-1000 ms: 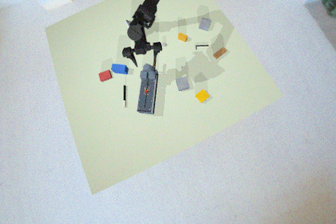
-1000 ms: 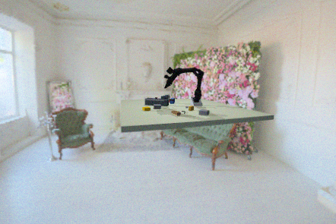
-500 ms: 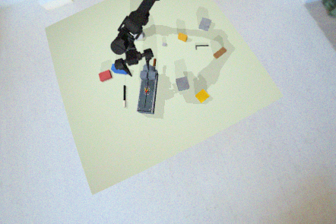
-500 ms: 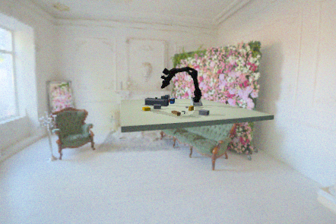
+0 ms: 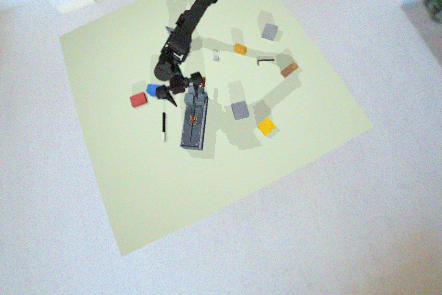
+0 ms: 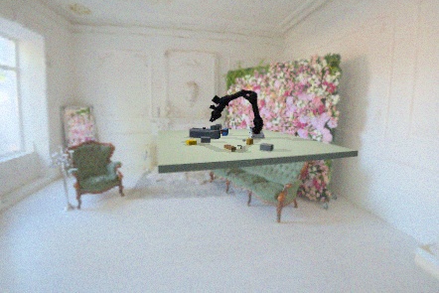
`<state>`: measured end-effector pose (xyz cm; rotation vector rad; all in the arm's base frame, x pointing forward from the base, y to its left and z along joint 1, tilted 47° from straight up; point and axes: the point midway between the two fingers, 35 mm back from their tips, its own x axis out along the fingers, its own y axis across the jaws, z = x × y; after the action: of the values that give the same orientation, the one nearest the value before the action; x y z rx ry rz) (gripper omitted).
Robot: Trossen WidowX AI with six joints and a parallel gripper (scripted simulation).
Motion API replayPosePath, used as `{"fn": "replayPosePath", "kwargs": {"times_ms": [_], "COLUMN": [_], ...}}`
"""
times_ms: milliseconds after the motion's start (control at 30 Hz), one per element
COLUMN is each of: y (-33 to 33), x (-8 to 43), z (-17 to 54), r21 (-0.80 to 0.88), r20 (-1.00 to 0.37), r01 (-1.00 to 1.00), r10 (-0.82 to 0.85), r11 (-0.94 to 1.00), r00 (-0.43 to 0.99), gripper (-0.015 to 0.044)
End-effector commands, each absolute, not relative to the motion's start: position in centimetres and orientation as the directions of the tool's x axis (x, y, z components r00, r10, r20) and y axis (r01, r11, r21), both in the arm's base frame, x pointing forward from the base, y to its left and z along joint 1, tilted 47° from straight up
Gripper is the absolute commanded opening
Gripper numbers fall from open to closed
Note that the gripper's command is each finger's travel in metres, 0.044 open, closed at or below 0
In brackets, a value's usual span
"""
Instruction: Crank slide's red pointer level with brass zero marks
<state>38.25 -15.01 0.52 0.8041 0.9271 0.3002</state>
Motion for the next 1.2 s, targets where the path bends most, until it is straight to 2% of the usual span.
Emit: {"fn": "replayPosePath", "kwargs": {"times_ms": [0,433,900,1167], "y": [-14.9,-15.0,-19.0,-17.1], "x": [38.2,38.3,38.1,36.9], "z": [0.3,0.4,4.3,6.7], "r21": [0.728,0.728,0.727,0.702], "r20": [-0.593,-0.593,-0.596,-0.649], "r01": [0.103,0.103,0.103,0.206], "r10": [0.548,0.548,0.548,0.494], "r11": [0.677,0.677,0.679,0.682], "r00": [0.59,0.59,0.587,0.579], "gripper": [0.044,0.044,0.044,0.044]}}
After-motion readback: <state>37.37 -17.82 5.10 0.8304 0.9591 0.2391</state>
